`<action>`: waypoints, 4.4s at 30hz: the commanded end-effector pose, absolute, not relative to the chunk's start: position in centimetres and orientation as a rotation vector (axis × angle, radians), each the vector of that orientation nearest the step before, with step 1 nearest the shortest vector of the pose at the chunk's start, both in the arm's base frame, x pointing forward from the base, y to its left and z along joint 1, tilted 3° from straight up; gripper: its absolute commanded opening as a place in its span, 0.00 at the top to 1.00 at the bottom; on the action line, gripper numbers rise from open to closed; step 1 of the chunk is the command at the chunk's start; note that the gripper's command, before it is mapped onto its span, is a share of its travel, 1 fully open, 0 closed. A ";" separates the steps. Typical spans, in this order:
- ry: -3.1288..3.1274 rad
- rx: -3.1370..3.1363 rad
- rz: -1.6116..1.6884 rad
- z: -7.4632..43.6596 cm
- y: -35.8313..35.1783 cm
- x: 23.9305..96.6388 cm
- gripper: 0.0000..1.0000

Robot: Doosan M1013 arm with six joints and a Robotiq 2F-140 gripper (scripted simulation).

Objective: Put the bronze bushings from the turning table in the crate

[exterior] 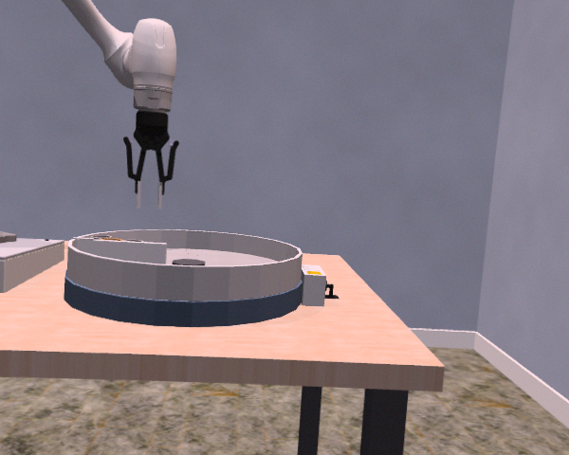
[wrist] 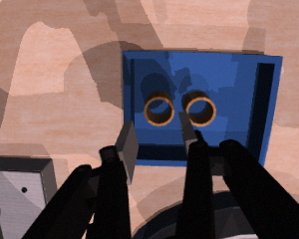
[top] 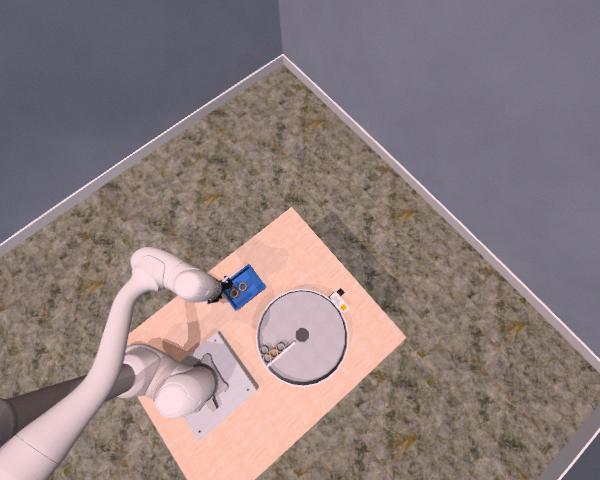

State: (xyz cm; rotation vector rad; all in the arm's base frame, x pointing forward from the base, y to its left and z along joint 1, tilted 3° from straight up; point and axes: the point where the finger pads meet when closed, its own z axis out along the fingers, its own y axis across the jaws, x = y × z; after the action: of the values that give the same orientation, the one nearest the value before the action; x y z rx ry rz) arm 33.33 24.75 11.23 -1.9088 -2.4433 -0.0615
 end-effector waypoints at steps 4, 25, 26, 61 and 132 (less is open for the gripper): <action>-2.443 -1.909 -0.062 11.2 24.8 33.3 0.72; -2.443 -1.909 -0.062 11.2 24.8 33.3 0.72; -2.443 -1.909 -0.062 11.2 24.8 33.3 0.72; -2.444 -1.908 -0.062 11.2 24.7 33.3 0.90; -3.076 -0.539 -0.084 9.5 -8.3 34.5 0.90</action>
State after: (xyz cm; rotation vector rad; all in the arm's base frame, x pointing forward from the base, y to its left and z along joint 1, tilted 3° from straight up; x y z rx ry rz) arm 34.53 -8.22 9.49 -0.5411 -3.0759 -0.0837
